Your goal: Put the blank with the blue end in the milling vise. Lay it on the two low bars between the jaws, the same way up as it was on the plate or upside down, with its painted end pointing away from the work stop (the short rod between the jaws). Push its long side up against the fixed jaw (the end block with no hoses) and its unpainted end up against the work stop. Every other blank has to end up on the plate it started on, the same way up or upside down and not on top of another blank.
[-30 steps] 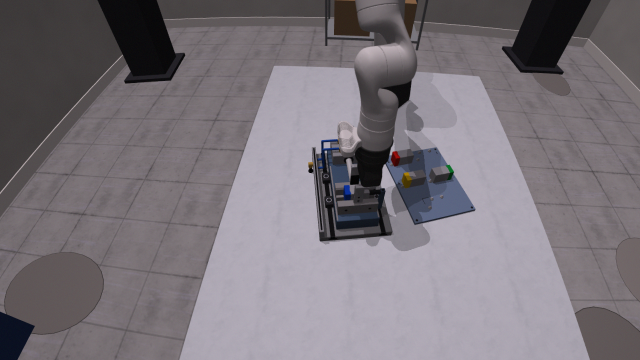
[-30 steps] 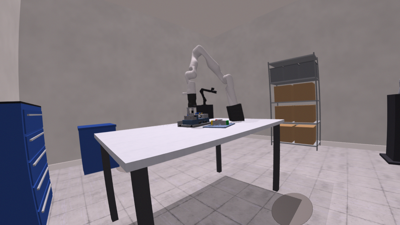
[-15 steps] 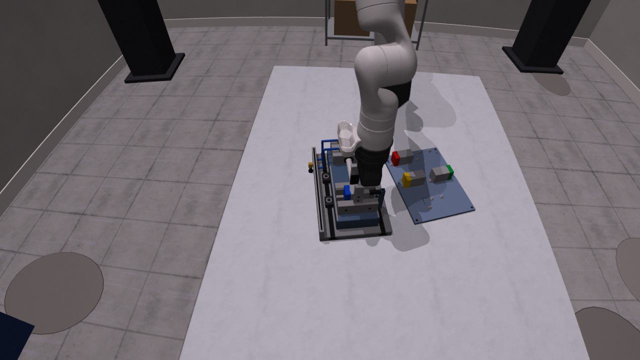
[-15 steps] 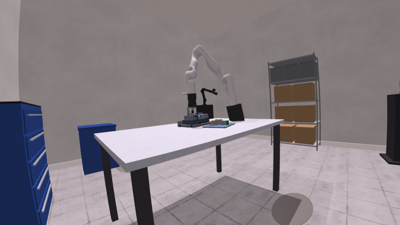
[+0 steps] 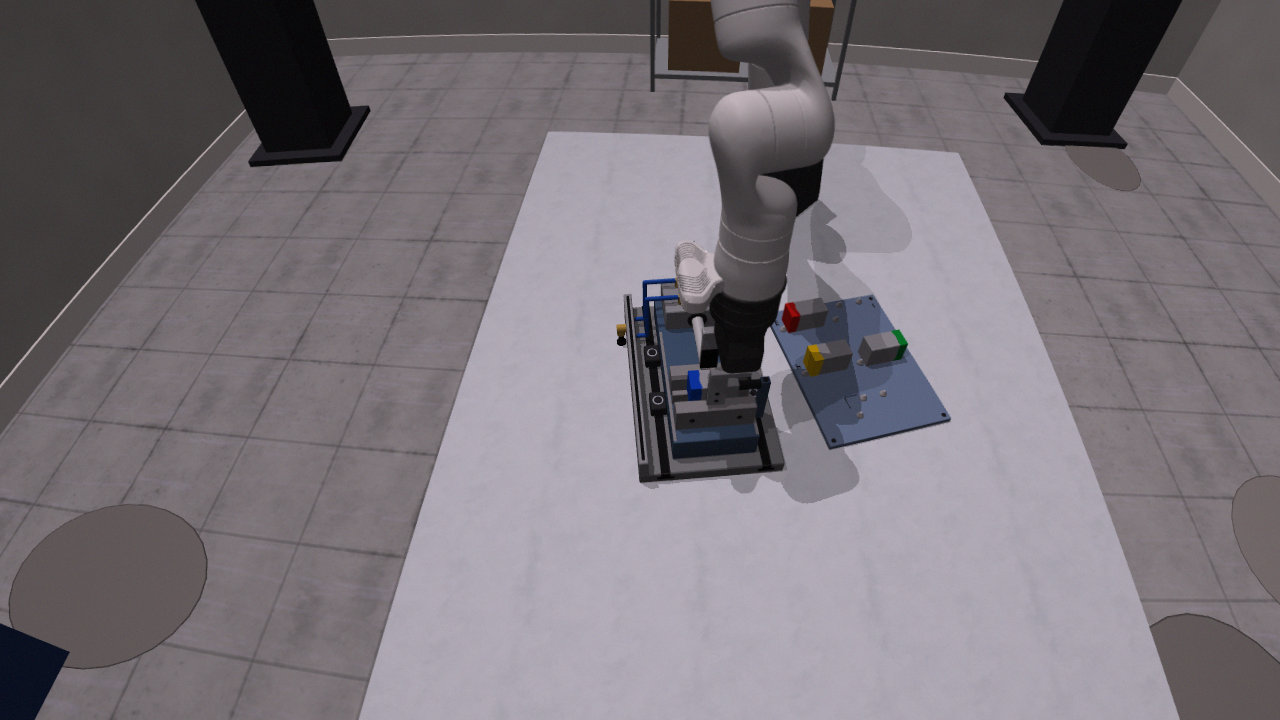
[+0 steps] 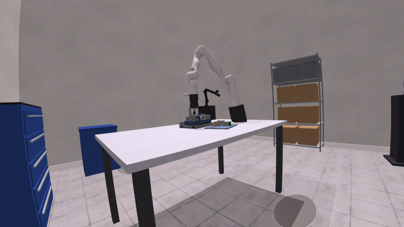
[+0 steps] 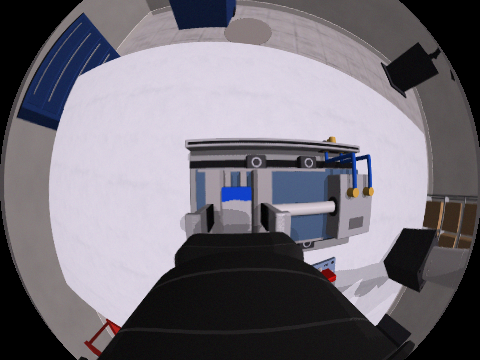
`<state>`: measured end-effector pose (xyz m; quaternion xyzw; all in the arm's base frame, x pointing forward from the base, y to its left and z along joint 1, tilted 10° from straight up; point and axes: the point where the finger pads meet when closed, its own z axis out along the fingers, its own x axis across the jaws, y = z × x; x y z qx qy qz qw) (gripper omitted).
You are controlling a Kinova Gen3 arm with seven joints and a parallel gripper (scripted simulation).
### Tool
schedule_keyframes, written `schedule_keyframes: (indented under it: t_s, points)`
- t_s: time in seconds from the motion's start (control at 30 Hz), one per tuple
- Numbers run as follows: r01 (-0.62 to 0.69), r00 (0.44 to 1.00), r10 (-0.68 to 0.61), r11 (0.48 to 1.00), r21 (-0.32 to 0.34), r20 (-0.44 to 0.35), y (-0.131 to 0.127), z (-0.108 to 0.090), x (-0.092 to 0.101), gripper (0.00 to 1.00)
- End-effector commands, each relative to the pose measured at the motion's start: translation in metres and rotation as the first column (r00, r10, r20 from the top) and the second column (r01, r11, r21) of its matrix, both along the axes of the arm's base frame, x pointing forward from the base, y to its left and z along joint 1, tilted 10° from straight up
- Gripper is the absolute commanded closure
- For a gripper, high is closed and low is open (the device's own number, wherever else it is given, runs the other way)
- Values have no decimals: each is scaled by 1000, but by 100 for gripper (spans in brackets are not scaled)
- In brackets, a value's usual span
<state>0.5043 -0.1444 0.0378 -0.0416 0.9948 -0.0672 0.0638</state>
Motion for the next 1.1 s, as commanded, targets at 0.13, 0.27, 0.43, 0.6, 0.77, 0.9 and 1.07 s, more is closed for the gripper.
schedule_keyframes:
  t_s: [0.13,0.27,0.43,0.6,0.77,0.9,1.07]
  points:
    - [1,1000,-1,1000,2,2,0,3,0,0]
    - [1,1000,-1,1000,3,2,1,4,0,0]
    - [0,1000,0,1000,0,1,0,2,0,0]
    - [0,1000,0,1000,1,1,0,3,0,0]
    - [1,1000,-1,1000,2,2,1,4,0,0]
    - [1,1000,-1,1000,3,2,1,5,0,0]
    - [0,1000,0,1000,0,2,0,4,0,0]
